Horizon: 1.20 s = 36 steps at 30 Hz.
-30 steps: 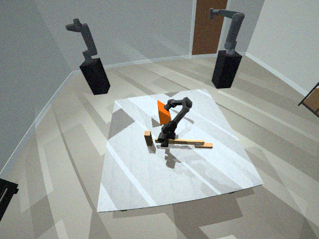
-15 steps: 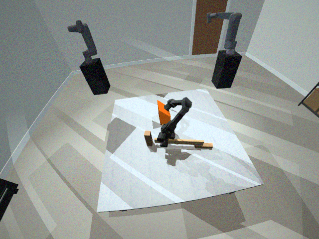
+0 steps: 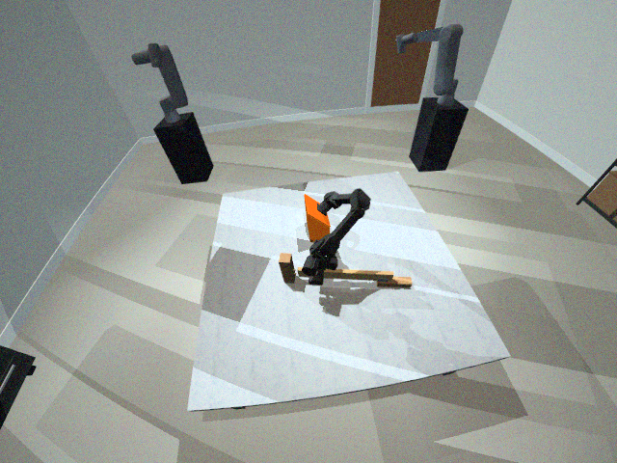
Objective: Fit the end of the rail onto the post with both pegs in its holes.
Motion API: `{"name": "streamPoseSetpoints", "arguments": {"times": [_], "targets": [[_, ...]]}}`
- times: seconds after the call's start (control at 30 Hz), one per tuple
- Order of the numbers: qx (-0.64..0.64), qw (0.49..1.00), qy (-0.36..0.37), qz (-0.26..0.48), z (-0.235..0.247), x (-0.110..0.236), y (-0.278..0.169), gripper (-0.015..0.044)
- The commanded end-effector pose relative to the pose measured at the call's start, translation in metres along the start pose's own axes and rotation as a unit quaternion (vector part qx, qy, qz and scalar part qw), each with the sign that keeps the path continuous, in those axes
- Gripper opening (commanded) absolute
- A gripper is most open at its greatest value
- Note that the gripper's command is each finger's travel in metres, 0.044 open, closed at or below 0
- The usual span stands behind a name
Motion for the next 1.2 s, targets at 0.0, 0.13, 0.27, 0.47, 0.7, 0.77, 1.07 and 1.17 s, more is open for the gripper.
{"name": "streamPoseSetpoints", "arguments": {"times": [0.0, 0.13, 0.27, 0.47, 0.7, 0.77, 1.07, 1.17], "targets": [[0.000, 1.000, -0.003, -0.001, 0.000, 0.002, -0.003, 0.0000], [0.000, 1.000, -0.003, -0.001, 0.000, 0.001, -0.004, 0.0000], [0.000, 1.000, -0.003, 0.000, -0.001, 0.001, -0.006, 0.0000], [0.000, 1.000, -0.003, 0.000, -0.001, 0.001, -0.008, 0.0000], [0.000, 1.000, -0.003, 0.000, -0.001, 0.002, -0.010, 0.0000], [0.000, 1.000, -0.003, 0.000, -0.001, 0.002, -0.010, 0.0000], [0.000, 1.000, -0.003, 0.000, -0.001, 0.002, -0.013, 0.0000], [0.000, 1.000, -0.003, 0.000, -0.002, 0.002, -0.014, 0.0000]]}}
Point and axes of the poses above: the point midway between the two fingers, 35 mm back from their tips, its own x axis back along the fingers, its own z axis across the jaws, y = z × x, the point moved 10 cm from there along x, back along the fingers, and after that the axes turned 6 degrees about -x, right-handed, at the moved point
